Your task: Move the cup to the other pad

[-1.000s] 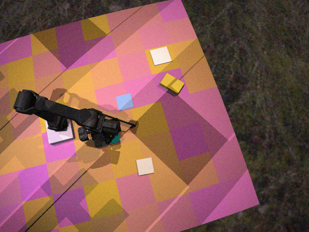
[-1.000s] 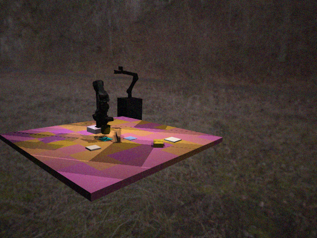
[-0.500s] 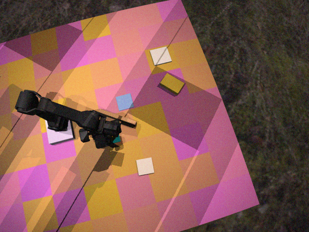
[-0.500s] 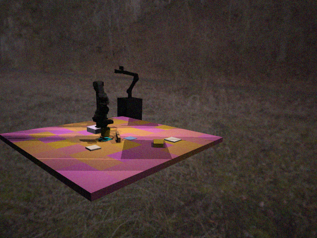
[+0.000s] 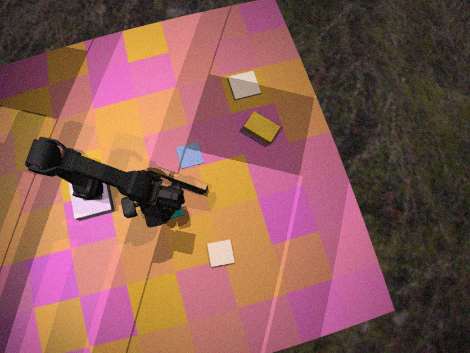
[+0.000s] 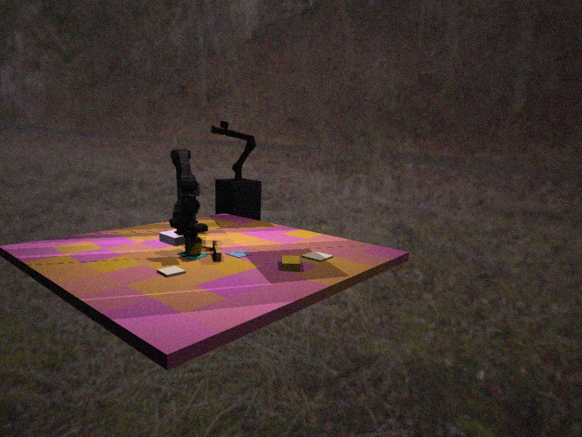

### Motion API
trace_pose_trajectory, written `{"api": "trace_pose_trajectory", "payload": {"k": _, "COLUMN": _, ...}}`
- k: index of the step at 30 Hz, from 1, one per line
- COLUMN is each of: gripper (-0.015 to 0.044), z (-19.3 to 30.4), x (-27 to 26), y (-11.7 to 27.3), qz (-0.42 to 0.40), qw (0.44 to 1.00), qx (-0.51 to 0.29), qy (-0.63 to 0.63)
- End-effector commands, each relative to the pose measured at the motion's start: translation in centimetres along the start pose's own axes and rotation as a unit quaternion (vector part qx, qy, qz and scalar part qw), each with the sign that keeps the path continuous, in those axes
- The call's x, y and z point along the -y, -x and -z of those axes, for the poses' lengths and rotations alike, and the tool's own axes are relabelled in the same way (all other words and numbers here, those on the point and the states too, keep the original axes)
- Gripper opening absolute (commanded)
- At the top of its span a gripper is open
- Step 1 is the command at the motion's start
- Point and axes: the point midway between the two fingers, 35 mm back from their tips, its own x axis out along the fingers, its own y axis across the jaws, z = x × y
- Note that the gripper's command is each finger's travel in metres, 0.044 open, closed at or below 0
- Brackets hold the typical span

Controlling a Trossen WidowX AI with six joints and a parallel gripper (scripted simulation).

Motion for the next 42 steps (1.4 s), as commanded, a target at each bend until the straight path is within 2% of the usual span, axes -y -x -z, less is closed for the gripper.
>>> {"api": "trace_pose_trajectory", "payload": {"k": 1, "gripper": 0.0000, "z": 0.0, "x": 0.0, "y": 0.1, "qz": -0.001, "qw": 1.000, "qx": 0.000, "qy": 0.000}}
{"api": "trace_pose_trajectory", "payload": {"k": 10, "gripper": 0.0000, "z": 0.0, "x": 0.0, "y": 0.1, "qz": -0.001, "qw": 1.000, "qx": 0.000, "qy": 0.000}}
{"api": "trace_pose_trajectory", "payload": {"k": 16, "gripper": 0.0147, "z": 0.0, "x": 0.0, "y": 0.1, "qz": -0.001, "qw": 1.000, "qx": 0.000, "qy": 0.000}}
{"api": "trace_pose_trajectory", "payload": {"k": 42, "gripper": 0.0147, "z": -0.1, "x": -0.1, "y": 2.8, "qz": 0.000, "qw": 1.000, "qx": -0.001, "qy": 0.001}}
